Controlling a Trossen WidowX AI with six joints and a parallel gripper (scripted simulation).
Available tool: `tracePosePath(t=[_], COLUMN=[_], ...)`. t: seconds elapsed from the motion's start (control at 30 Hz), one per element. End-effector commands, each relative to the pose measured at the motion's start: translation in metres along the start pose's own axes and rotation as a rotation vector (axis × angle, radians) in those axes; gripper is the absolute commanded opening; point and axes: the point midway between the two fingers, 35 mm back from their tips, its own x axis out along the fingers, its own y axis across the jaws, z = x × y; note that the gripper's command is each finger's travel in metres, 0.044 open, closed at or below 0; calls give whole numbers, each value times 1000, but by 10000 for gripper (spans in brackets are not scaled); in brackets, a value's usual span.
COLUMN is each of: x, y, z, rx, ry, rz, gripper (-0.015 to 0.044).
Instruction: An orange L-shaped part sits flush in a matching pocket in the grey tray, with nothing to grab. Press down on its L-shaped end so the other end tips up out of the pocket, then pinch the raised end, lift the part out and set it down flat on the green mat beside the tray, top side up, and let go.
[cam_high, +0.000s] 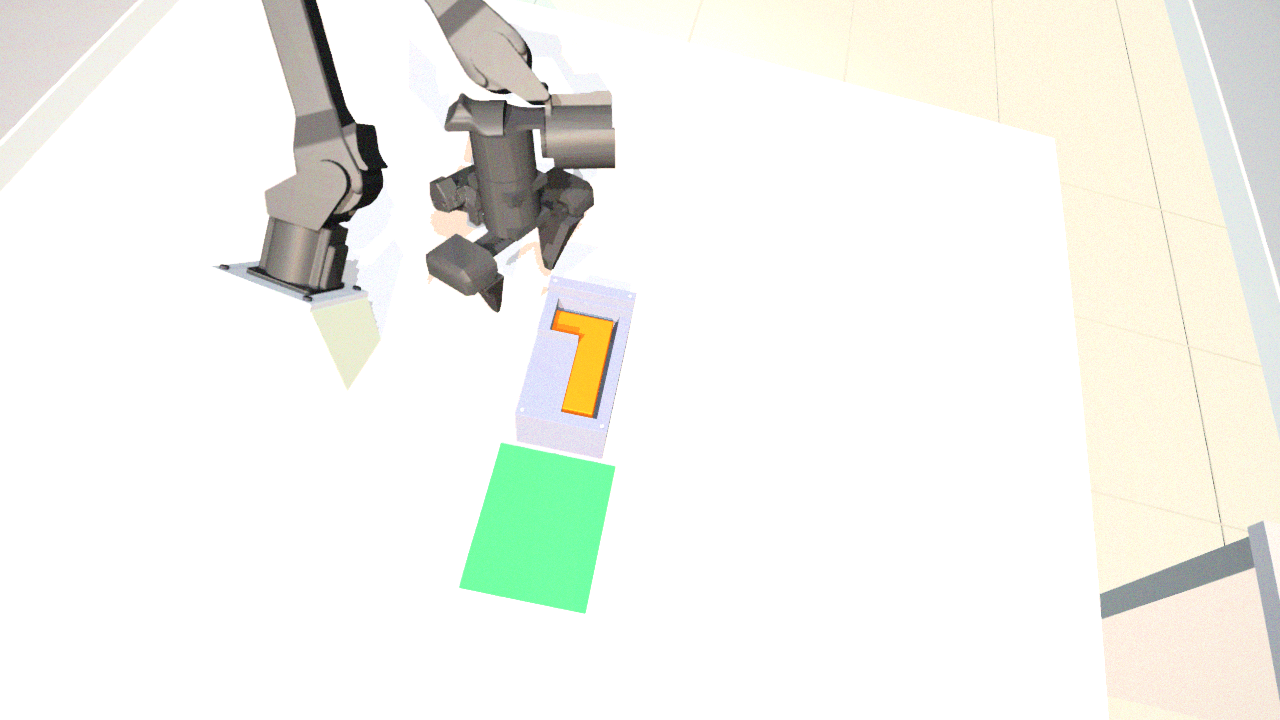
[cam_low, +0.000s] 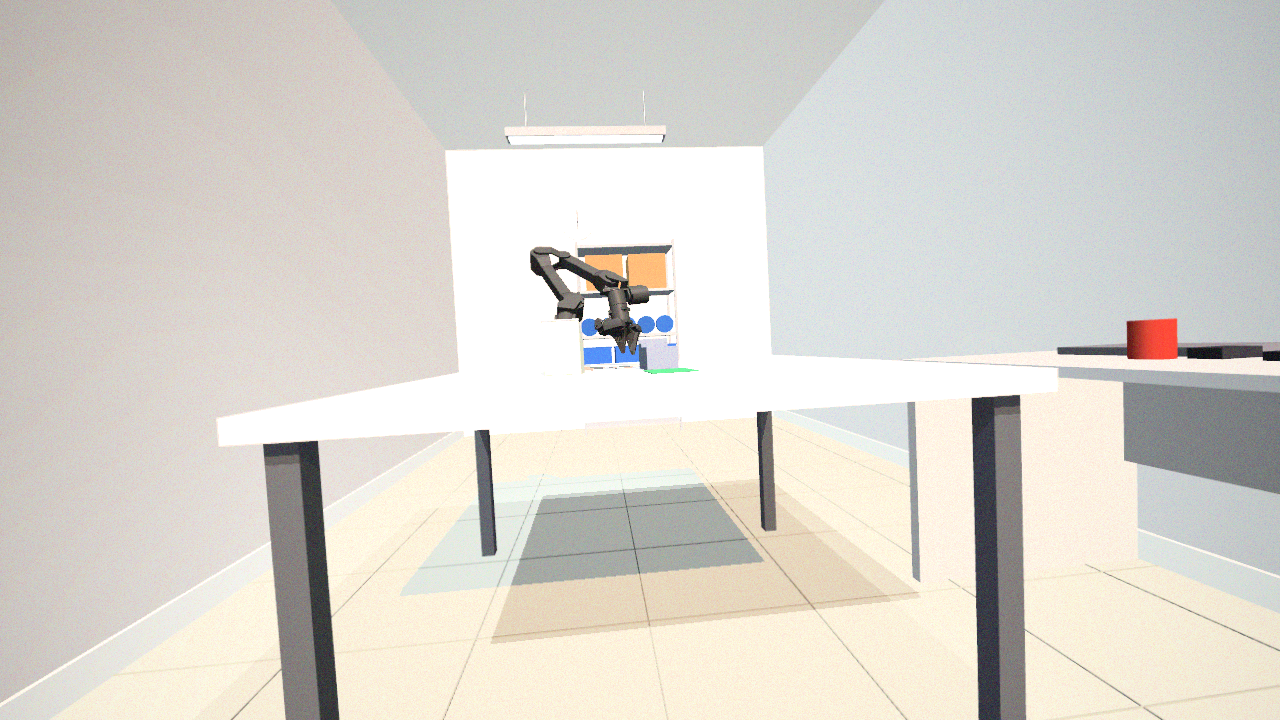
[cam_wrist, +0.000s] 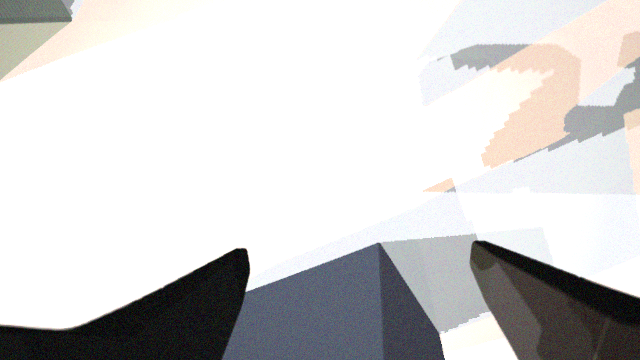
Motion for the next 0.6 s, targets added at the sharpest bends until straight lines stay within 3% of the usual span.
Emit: tracePosePath(t=[0.0,0.1,0.23,0.57], x=[-1,-6,-20,-63], y=[0,-3,-8,-13], z=[-1,-8,-25,-79], rx=[21,208,696,2037], ry=[-2,-14,-46,-127], rz=[1,12,38,148], gripper=[374,295,190,180])
